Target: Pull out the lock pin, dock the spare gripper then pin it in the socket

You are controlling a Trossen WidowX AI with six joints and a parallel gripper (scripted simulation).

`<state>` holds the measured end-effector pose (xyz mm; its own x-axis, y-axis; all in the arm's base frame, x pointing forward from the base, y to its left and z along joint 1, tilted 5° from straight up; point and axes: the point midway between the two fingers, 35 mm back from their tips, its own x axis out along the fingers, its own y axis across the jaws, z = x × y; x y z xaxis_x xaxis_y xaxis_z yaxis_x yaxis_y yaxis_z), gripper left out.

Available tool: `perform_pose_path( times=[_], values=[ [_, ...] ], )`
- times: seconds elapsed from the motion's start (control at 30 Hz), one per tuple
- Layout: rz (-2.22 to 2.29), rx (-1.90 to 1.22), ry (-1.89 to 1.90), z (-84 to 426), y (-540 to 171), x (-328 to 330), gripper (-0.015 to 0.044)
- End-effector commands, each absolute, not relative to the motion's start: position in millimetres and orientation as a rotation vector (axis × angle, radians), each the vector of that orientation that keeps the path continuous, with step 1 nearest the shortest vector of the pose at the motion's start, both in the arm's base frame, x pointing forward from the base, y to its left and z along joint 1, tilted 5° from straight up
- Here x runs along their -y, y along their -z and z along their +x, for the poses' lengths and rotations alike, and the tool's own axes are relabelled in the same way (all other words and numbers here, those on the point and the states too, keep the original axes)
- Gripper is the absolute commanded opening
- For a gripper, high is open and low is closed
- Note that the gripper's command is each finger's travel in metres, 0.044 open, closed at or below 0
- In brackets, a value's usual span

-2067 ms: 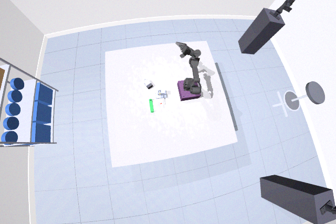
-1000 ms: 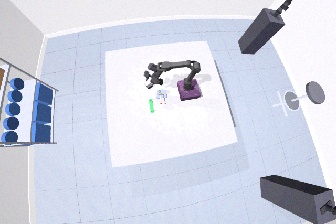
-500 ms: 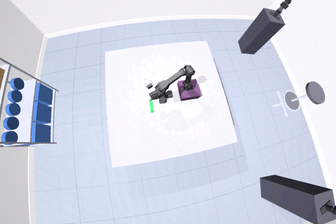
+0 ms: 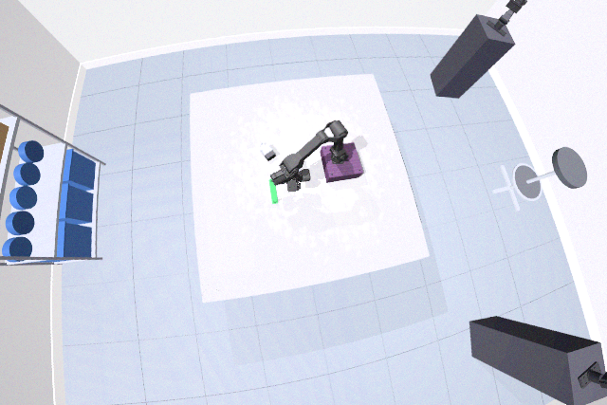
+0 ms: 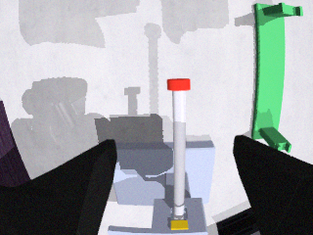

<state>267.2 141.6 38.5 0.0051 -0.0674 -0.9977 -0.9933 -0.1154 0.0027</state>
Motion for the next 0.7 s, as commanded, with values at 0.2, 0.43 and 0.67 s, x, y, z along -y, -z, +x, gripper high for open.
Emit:
perform_pose_path(
  times=[0.2, 0.43, 0.67],
  values=[
    [-1.353, -1.193, -1.253, 270.2, -24.6, -141.5, 0.03],
    [-1.353, -1.193, -1.253, 270.8, -13.1, -141.3, 0.03],
    [-1.353, -1.193, -1.253, 271.0, -1.6, -140.9, 0.03]
  ],
)
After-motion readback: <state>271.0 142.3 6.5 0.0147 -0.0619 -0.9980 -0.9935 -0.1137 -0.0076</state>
